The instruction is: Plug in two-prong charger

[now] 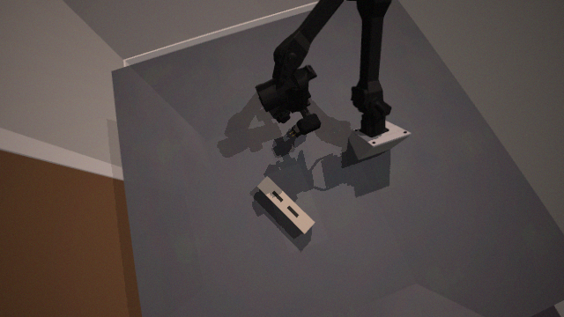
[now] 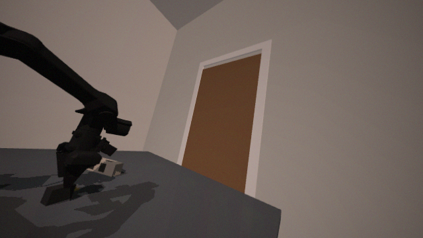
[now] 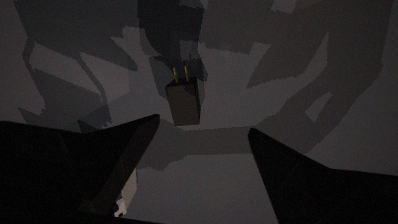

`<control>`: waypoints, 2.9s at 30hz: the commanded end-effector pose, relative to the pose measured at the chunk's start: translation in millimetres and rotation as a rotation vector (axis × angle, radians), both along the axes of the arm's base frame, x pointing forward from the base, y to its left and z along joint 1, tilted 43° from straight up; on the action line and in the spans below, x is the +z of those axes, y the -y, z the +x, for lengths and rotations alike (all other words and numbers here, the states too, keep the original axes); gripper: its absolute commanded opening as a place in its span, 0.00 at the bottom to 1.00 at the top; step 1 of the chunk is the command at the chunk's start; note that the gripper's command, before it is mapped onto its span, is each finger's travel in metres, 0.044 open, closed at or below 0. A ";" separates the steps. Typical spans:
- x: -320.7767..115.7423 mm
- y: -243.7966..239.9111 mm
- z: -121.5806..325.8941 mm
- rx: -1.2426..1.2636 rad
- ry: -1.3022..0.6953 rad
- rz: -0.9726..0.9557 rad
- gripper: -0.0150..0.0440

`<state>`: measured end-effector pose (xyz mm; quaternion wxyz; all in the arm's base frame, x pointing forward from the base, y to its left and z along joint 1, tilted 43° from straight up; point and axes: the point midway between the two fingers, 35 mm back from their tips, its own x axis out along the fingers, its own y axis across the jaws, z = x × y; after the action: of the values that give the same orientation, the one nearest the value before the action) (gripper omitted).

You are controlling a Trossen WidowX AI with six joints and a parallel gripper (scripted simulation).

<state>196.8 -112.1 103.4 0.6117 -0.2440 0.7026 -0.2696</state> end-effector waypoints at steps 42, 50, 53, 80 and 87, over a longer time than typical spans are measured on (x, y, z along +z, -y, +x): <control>-41.4 2.9 2.8 0.187 -0.170 0.021 1.00; -50.6 11.9 1.3 0.187 -0.170 0.020 1.00; -53.9 15.3 0.5 0.187 -0.171 0.018 1.00; -47.5 10.2 2.6 0.184 -0.161 0.022 0.25; -30.4 -8.0 3.1 0.186 -0.166 0.024 0.25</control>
<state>196.8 -111.4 63.7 0.5694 -0.3238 0.7337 -0.1806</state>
